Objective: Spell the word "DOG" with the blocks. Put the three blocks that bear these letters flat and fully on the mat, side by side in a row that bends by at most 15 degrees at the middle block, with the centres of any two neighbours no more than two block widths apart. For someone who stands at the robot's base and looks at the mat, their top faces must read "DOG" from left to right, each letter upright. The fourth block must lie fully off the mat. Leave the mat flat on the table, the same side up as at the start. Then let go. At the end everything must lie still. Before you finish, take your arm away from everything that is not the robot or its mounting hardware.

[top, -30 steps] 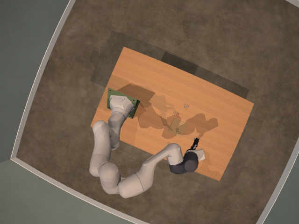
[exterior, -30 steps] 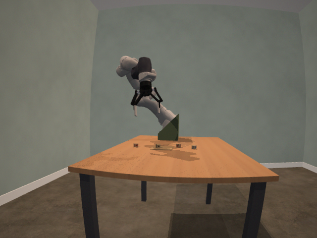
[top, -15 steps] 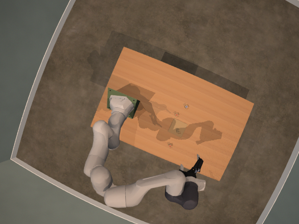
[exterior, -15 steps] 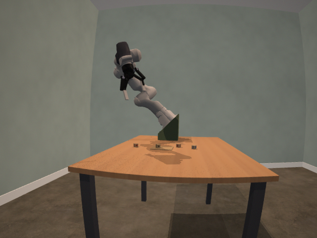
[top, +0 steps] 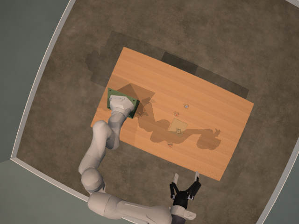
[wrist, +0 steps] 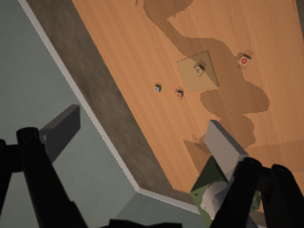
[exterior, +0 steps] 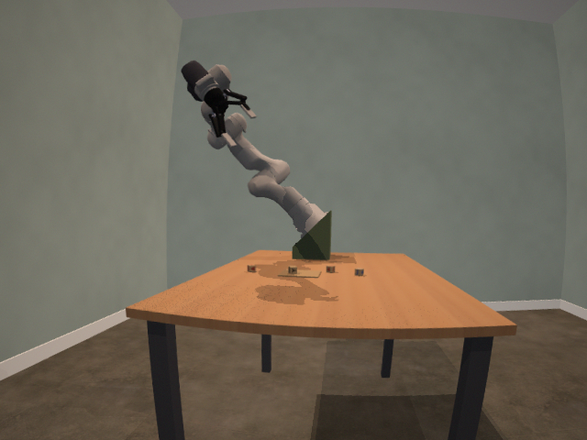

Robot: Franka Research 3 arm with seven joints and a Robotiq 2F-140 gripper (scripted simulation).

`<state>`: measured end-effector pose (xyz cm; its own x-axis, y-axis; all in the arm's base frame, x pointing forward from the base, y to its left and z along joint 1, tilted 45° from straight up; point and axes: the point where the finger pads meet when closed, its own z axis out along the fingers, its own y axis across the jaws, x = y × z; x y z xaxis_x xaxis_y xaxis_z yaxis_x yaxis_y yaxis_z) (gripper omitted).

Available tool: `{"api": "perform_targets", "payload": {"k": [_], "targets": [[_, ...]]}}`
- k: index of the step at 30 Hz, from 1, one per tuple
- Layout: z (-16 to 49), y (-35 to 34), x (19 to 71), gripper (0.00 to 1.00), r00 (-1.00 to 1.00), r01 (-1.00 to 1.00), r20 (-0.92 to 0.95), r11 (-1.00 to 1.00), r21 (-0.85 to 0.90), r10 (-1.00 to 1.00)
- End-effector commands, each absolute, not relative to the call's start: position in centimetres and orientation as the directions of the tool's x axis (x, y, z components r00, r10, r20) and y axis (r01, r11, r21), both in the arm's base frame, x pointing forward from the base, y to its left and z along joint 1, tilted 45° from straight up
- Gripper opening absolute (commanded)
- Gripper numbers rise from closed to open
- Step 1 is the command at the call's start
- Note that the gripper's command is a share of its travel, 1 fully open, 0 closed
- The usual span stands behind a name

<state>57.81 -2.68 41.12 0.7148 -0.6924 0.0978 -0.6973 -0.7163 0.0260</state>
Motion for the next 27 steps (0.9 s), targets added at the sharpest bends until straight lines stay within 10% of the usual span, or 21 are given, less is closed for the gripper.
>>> {"api": "perform_targets", "payload": {"k": [1, 27], "targets": [[36.5, -6.6, 57.2, 1.0, 0.74, -0.672, 0.105, -0.728, 0.135, -0.664], [22.5, -19.8, 58.5, 1.0, 0.936, -0.351, 0.186, -0.791, 0.502, -0.298]]}}
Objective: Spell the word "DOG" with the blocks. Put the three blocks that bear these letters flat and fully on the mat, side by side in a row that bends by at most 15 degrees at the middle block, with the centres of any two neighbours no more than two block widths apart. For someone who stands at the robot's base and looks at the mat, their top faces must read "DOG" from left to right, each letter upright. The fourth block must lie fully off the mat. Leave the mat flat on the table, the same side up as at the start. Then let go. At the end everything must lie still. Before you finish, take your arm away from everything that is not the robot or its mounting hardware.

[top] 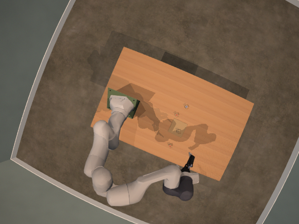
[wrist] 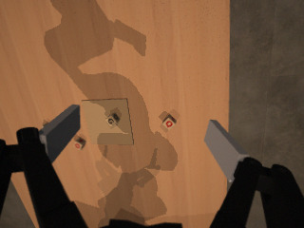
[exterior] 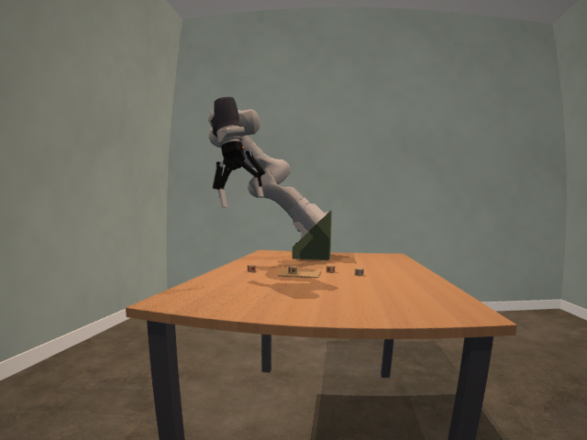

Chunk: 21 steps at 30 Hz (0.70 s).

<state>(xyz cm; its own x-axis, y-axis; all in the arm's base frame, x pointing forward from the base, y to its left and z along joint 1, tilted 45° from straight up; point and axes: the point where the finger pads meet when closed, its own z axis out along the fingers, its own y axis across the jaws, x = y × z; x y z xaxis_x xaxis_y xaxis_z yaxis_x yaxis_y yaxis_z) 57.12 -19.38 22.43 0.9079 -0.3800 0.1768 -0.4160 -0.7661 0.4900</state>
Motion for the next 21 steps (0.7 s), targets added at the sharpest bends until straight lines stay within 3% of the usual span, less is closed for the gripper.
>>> {"api": "perform_targets", "payload": {"k": [1, 21], "targets": [[21.2, -20.4, 58.4, 1.0, 0.952, -0.305, 0.173, -0.793, 0.528, -0.251], [11.0, -22.4, 56.2, 1.0, 0.991, 0.107, -0.001, -0.767, 0.632, 0.137]]}}
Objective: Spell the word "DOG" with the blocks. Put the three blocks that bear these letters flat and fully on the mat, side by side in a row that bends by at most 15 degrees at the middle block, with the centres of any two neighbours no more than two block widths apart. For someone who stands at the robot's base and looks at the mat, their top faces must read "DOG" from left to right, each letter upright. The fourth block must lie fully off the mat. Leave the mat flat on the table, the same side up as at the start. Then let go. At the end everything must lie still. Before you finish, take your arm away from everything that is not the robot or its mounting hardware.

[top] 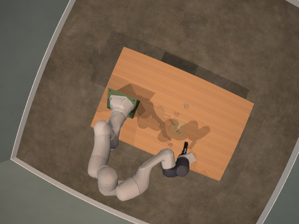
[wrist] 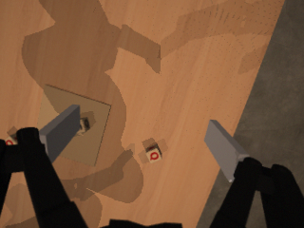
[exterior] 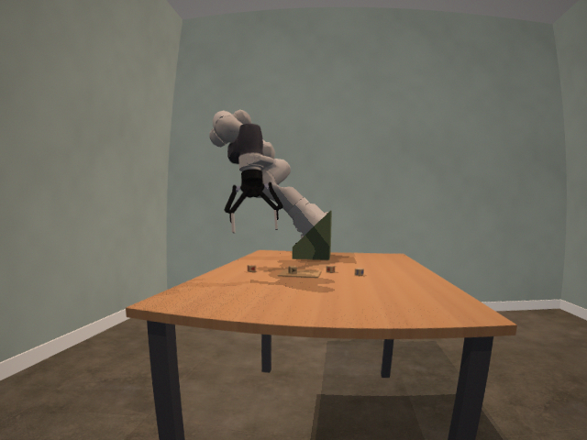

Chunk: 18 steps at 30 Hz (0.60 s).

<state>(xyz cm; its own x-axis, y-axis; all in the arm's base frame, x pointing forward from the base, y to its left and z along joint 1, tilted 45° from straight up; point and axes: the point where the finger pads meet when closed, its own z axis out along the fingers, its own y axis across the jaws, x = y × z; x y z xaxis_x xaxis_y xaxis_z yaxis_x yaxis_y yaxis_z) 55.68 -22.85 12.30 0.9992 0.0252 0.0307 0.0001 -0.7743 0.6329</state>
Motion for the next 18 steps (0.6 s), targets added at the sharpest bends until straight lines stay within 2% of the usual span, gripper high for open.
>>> {"api": "perform_targets", "payload": {"k": [1, 18], "targets": [[10.4, -22.4, 56.0, 1.0, 0.988, 0.129, -0.012, -0.764, 0.632, 0.157], [1.4, -20.0, 50.9, 1.0, 0.864, 0.484, -0.183, -0.675, 0.557, 0.469]]}}
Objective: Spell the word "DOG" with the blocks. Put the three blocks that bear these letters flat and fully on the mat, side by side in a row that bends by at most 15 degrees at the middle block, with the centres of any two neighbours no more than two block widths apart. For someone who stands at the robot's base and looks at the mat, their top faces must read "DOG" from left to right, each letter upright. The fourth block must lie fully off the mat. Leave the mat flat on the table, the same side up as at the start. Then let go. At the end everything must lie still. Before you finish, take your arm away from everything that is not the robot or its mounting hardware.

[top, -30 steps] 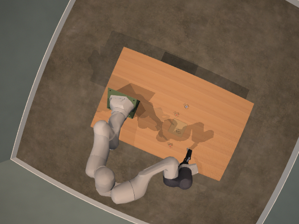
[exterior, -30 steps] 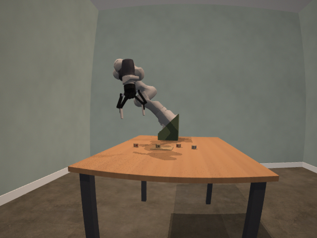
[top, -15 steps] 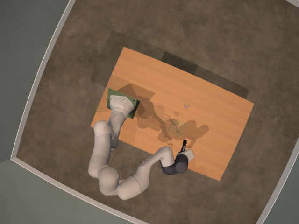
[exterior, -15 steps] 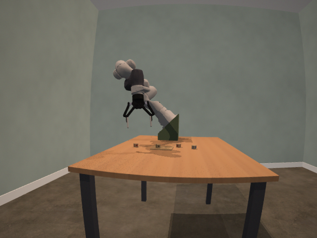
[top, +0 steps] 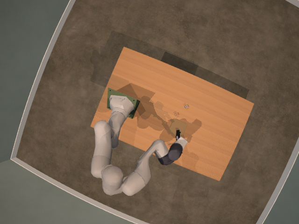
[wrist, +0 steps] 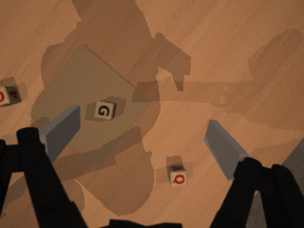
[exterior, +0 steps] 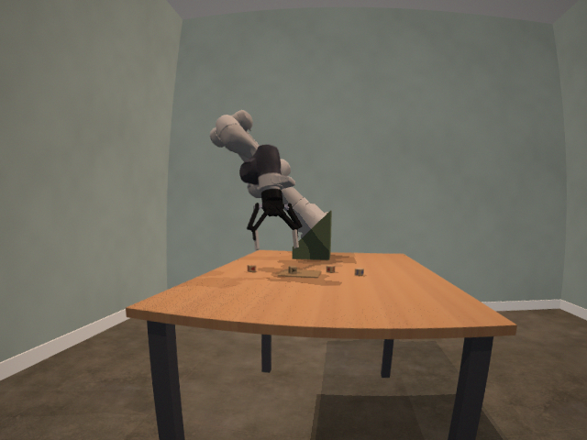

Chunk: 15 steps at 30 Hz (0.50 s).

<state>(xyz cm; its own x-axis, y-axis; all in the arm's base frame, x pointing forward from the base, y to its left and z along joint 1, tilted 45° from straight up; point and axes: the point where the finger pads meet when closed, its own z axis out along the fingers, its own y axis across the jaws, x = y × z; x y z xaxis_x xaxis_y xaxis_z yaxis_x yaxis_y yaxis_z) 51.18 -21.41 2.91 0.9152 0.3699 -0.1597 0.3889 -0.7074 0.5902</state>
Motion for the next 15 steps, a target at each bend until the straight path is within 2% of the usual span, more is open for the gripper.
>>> {"api": "perform_targets", "payload": {"k": [1, 6, 15], "targets": [[0.9, -19.8, 50.5, 1.0, 0.852, 0.505, -0.192, -0.667, 0.548, 0.487], [-1.4, -18.7, 48.6, 1.0, 0.797, 0.588, -0.225, -0.633, 0.504, 0.561], [-1.6, -18.5, 48.3, 1.0, 0.791, 0.596, -0.228, -0.629, 0.499, 0.568]]}}
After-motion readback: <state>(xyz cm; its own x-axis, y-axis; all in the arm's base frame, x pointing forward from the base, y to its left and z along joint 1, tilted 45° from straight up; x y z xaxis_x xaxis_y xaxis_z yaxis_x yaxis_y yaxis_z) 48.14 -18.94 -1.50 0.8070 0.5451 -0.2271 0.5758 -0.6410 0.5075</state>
